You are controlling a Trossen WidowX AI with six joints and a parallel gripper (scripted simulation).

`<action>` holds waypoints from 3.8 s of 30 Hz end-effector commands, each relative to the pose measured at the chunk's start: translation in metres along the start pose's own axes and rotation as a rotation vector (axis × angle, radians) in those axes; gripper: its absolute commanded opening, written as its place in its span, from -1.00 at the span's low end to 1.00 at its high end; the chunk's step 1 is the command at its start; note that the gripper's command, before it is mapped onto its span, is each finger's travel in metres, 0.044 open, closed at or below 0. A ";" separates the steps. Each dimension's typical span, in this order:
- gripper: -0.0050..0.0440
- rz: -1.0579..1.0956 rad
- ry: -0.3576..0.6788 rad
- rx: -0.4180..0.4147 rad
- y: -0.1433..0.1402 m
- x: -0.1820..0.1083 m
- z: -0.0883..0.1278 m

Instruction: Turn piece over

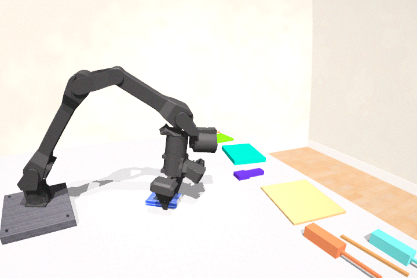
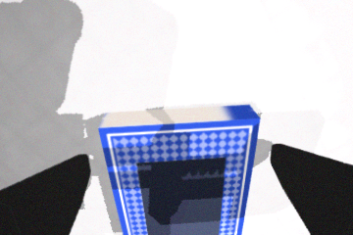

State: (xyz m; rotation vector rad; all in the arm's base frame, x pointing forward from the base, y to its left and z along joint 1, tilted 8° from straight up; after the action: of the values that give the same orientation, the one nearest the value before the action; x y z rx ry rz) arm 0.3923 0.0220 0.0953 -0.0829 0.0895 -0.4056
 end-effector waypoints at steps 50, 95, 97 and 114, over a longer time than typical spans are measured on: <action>-0.80 0.006 0.006 0.001 0.000 -0.007 0.038; -0.80 0.418 -0.090 -0.045 0.017 -0.023 0.101; -0.80 0.420 -0.116 -0.038 0.017 -0.022 0.102; -0.80 0.420 -0.259 -0.001 0.020 -0.017 0.099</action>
State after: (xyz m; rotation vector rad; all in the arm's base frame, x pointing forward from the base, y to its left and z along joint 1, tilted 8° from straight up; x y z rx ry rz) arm 0.3970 0.0539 0.1879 -0.1131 -0.0954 0.0174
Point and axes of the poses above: the point midway between the two fingers, 35 mm back from their tips, its own z axis back along the fingers, its own y axis across the jaws, x = y × z, the point moved 8 cm from there along z, back along the fingers, and after that the axes turned 1 degree about -z, right-handed, at the moved point
